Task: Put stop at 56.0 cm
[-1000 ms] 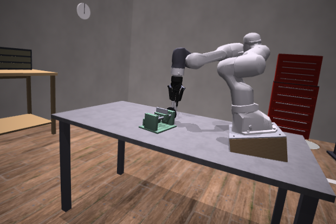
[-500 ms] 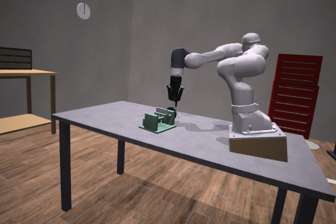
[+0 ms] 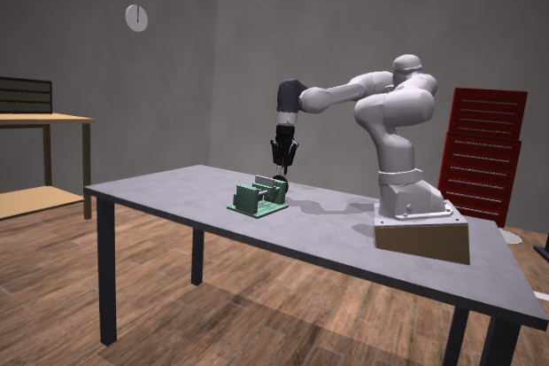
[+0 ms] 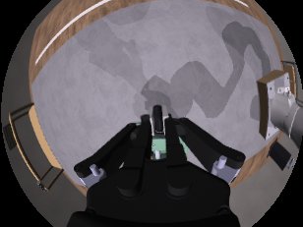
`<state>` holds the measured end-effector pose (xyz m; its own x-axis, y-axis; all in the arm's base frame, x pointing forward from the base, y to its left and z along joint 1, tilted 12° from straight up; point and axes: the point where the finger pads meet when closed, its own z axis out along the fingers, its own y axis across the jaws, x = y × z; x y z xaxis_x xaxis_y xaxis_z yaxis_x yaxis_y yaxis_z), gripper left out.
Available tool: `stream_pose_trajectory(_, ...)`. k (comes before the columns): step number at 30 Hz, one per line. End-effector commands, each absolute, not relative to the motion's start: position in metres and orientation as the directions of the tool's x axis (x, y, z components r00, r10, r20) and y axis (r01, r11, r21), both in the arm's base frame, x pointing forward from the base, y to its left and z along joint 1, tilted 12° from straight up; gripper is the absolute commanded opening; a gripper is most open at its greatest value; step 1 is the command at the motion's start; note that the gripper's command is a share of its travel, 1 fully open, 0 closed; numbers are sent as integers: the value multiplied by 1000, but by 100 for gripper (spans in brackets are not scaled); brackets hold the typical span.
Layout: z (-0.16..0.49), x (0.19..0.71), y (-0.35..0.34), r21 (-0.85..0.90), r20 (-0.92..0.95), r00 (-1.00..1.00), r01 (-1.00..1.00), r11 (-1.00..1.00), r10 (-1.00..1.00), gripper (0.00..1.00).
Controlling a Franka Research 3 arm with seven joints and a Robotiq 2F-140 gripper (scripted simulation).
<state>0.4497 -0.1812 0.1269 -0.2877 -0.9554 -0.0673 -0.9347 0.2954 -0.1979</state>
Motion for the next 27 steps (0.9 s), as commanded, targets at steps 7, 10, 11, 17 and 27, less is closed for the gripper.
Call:
stream_pose_trajectory(7, 121, 458, -183, -200, -68, -290, -933, 298, -955, 4)
stream_pose_trajectory(10, 118, 461, -183, -200, -68, -290, -933, 298, -955, 4)
stream_pose_trajectory(11, 117, 462, -184, -200, -68, -290, -933, 298, -955, 4)
stream_pose_trajectory(17, 109, 466, -184, -200, -68, -290, -933, 298, -955, 4)
stream_pose_trajectory(27, 96, 468, -184, -200, -68, -290, -933, 298, -955, 4)
